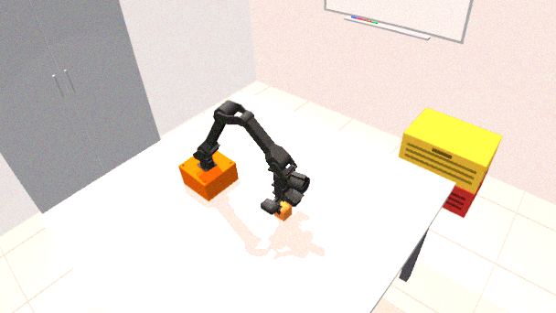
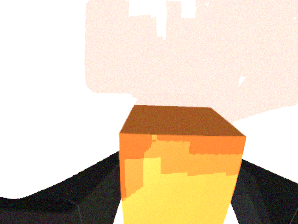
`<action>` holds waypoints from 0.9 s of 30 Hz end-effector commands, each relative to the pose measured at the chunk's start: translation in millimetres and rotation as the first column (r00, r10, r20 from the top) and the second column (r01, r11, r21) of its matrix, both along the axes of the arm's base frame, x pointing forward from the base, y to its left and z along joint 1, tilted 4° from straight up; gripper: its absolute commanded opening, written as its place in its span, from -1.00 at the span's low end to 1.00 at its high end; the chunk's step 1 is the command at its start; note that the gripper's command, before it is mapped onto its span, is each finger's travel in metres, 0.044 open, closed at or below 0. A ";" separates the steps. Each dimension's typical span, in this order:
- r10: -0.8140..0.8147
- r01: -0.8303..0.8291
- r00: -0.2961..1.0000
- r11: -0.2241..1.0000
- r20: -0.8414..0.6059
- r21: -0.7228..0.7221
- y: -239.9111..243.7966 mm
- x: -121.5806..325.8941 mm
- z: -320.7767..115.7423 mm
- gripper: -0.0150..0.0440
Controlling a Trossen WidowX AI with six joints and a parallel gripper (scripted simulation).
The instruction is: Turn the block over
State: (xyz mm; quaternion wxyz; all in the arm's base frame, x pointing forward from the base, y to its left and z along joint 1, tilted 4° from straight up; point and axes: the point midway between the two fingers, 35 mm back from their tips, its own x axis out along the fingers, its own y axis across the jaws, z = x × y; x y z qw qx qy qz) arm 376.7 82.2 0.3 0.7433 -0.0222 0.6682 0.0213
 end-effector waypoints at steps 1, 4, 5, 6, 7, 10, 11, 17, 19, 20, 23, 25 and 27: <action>0.004 -0.004 1.000 1.000 -0.005 0.002 0.3 -1.4 -1.5 0.18; 0.004 -0.004 1.000 1.000 -0.005 0.002 0.3 -1.4 -1.5 0.11; 0.004 -0.004 1.000 1.000 -0.005 0.002 0.3 -1.4 -1.5 0.08; 0.004 -0.004 1.000 1.000 -0.005 0.002 0.3 -1.4 -1.5 0.06; 0.004 -0.004 1.000 1.000 -0.005 0.002 0.3 -1.4 -1.5 0.04; 0.004 -0.004 1.000 1.000 -0.005 0.002 0.3 -1.4 -1.5 -0.03; 0.004 -0.004 1.000 1.000 -0.005 0.002 0.3 -1.4 -1.5 -0.05; 0.004 -0.004 1.000 1.000 -0.005 0.002 0.3 -1.7 3.4 -0.32; 0.004 -0.004 1.000 1.000 -0.005 0.002 0.3 -2.9 17.5 -0.49; 0.004 -0.004 1.000 1.000 -0.005 0.002 0.3 -3.6 23.6 -0.49; 0.004 -0.004 1.000 1.000 -0.005 0.002 0.2 -4.3 28.5 -0.49; 0.004 -0.004 1.000 1.000 -0.005 0.002 0.2 -4.3 28.5 -0.49; 0.005 -0.005 1.000 1.000 0.006 0.003 0.3 -3.9 27.9 -0.49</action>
